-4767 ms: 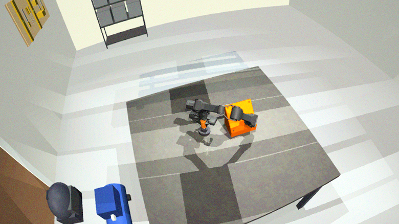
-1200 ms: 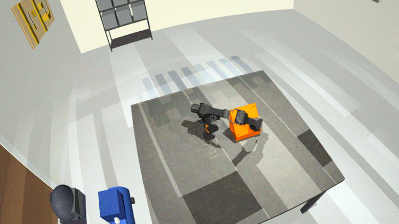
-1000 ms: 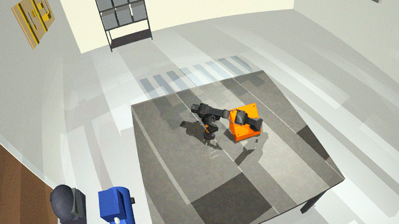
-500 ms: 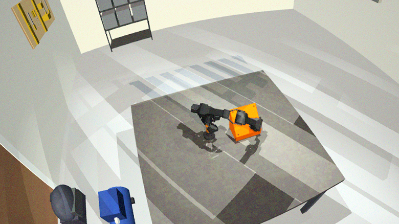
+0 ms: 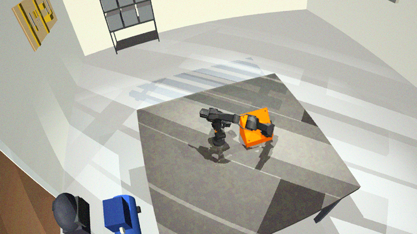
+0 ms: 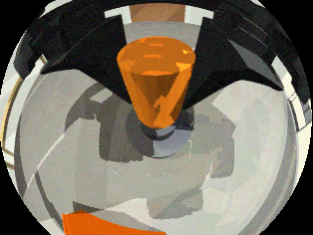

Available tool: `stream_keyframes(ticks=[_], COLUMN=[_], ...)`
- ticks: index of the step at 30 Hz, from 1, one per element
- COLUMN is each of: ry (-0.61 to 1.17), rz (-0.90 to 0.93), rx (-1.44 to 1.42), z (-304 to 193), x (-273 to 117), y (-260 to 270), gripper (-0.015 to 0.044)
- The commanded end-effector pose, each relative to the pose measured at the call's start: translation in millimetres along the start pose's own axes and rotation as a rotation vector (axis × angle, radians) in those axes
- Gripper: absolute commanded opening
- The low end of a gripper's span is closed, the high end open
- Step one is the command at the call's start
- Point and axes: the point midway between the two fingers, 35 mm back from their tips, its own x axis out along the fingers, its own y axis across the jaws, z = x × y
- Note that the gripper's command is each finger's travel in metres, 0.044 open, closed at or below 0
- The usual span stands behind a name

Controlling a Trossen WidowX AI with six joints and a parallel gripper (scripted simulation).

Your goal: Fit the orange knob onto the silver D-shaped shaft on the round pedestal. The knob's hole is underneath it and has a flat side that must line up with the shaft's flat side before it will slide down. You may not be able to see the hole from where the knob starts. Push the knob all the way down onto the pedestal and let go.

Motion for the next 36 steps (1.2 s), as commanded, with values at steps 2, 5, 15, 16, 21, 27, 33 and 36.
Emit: stream_keyframes(ticks=[2,5,15,16,21,27,33,36], ry=[0.003,0.003,0.003,0.003,0.003,0.003,0.003,0.003], rz=[-0.001,-0.001,-0.001,-0.001,-0.001,-0.001,-0.001,-0.001], rx=[0.013,0.013,0.013,0.013,0.138,0.223,0.223,0.223], z=[-1.1,-1.2,-1.2,-1.3,-1.3,0.1,-0.8,-1.1], x=[1.4,1.4,-2.9,-3.2,-3.1,-0.7,1.2,2.1], y=[-0.7,-1.2,-2.1,-2.0,-1.4,0.3,-0.3,-1.1], gripper=[0.0000,0.0000,0.0000,0.0000,0.0000,0.0000,0.0000,0.0000])
